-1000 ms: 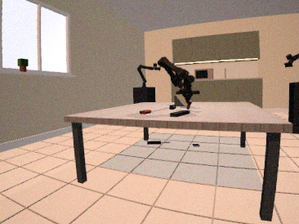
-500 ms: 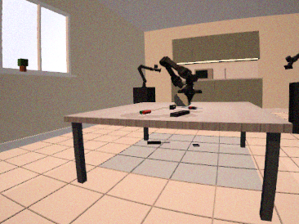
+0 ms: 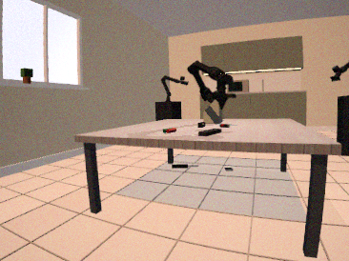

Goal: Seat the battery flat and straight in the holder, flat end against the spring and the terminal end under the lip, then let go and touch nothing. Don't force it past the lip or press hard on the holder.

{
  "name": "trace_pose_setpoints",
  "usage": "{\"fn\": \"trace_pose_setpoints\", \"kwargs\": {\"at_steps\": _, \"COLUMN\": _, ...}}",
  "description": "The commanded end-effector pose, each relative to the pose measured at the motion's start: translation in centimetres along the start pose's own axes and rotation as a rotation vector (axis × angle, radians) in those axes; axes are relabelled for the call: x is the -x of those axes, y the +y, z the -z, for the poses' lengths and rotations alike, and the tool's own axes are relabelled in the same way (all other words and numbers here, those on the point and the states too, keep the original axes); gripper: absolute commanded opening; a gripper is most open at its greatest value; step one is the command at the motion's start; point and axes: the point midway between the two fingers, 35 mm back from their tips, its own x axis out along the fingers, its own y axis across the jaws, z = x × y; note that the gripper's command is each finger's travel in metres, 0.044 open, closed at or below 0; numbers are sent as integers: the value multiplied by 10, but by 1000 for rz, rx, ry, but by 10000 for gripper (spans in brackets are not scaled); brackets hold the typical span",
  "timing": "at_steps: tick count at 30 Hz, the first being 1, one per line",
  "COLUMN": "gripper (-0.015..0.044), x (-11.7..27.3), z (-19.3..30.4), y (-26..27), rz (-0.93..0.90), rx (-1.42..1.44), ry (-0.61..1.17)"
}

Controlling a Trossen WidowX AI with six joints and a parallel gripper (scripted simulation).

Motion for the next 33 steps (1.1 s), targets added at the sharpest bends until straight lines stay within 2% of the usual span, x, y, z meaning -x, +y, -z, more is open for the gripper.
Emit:
{"fn": "trace_pose_setpoints", "kwargs": {"at_steps": 1, "gripper": 0, "x": 0, "z": 0, "y": 0, "rz": 1, "rx": 2, "ry": 0}}
{"fn": "trace_pose_setpoints", "kwargs": {"at_steps": 3, "gripper": 0, "x": 0, "z": 0, "y": 0, "rz": 1, "rx": 2, "ry": 0}}
{"fn": "trace_pose_setpoints", "kwargs": {"at_steps": 6, "gripper": 79, "x": -6, "z": 0, "y": 2, "rz": 0, "rx": 138, "ry": 1}}
{"fn": "trace_pose_setpoints", "kwargs": {"at_steps": 12, "gripper": 230, "x": -29, "z": -1, "y": 10, "rz": -2, "rx": 691, "ry": 1}}
{"fn": "trace_pose_setpoints", "kwargs": {"at_steps": 20, "gripper": 230, "x": -60, "z": 0, "y": 19, "rz": -3, "rx": 1429, "ry": 0}}
{"fn": "trace_pose_setpoints", "kwargs": {"at_steps": 22, "gripper": 230, "x": -65, "z": 0, "y": 20, "rz": -3, "rx": 1523, "ry": 0}}
{"fn": "trace_pose_setpoints", "kwargs": {"at_steps": 33, "gripper": 230, "x": -66, "z": 0, "y": 20, "rz": -3, "rx": 1567, "ry": 0}}
